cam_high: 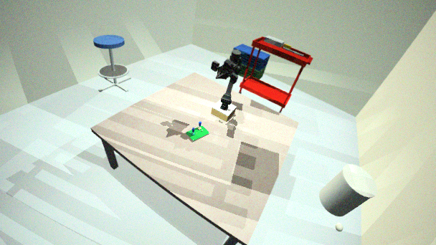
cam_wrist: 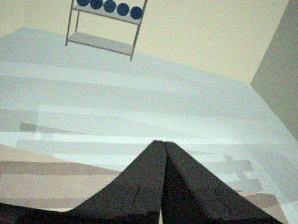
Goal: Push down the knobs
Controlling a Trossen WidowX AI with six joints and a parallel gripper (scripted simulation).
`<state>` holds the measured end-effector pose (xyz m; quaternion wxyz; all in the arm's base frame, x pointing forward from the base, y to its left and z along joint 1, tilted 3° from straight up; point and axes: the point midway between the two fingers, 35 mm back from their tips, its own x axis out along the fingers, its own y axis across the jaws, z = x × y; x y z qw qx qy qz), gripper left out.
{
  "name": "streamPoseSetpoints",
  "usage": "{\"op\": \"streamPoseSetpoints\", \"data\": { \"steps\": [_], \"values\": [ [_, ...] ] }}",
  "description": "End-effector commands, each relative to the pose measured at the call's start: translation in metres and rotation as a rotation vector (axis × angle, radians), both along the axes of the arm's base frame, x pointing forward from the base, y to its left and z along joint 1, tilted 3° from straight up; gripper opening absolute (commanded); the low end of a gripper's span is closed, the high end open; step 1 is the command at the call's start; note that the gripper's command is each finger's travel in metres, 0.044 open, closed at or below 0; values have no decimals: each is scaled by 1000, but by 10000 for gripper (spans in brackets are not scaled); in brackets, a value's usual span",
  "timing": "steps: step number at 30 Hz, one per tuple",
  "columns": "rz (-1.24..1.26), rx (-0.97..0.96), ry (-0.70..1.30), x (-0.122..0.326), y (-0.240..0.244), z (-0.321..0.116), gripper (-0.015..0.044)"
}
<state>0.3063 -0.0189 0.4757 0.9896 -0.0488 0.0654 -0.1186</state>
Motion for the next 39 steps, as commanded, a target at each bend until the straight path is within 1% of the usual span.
{"op": "streamPoseSetpoints", "data": {
  "steps": [1,10,19,28,39],
  "values": [
    [5,-13,123,20,-4,-34,0],
    [-2,2,416,49,-21,-118,0],
    [-10,66,705,55,-42,-202,0],
    [-16,179,985,40,-60,-278,0],
    [-22,378,1300,1,-72,-354,0]
  ]
}}
